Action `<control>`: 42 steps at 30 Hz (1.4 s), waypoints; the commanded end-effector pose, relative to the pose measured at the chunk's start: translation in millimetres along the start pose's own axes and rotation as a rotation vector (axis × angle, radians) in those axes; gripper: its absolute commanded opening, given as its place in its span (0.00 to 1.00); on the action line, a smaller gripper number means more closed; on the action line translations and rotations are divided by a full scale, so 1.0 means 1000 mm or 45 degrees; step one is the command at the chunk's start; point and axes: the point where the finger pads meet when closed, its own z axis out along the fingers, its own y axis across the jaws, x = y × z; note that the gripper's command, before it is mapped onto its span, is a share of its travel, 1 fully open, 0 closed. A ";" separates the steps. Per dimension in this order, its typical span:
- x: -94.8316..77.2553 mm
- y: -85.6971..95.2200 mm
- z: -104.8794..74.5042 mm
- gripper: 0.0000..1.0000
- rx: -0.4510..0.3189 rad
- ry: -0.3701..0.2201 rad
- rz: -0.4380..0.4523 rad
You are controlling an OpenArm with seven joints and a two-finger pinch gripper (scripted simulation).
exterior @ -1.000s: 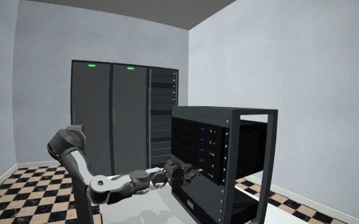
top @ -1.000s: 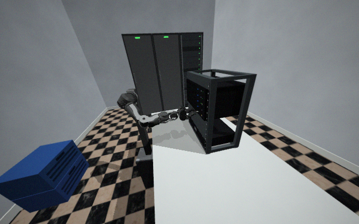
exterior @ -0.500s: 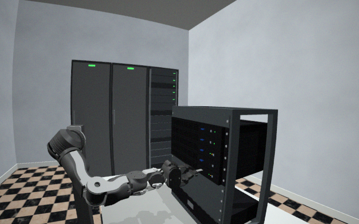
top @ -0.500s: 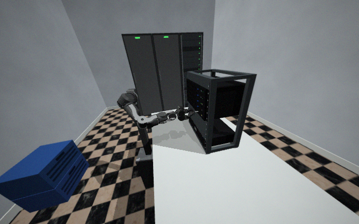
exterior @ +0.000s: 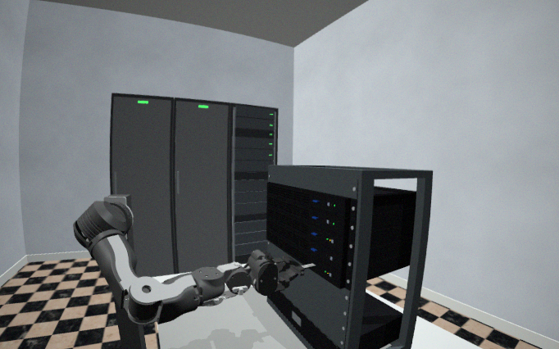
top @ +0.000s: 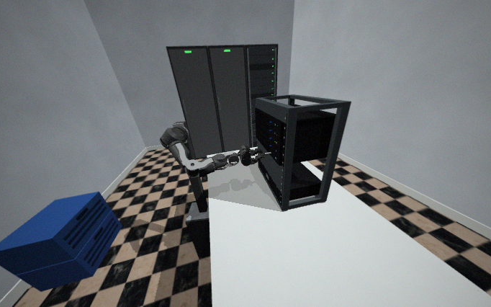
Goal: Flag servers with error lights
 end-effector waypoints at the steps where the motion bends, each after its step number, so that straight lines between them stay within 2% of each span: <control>1: 0.002 0.002 0.000 0.00 -0.007 0.007 0.004; 17: 0.002 0.002 -0.005 0.00 -0.009 0.008 0.004; 18: 0.002 0.002 -0.005 0.10 -0.009 0.008 0.004; 42: 0.001 0.001 -0.004 0.10 -0.004 0.005 0.004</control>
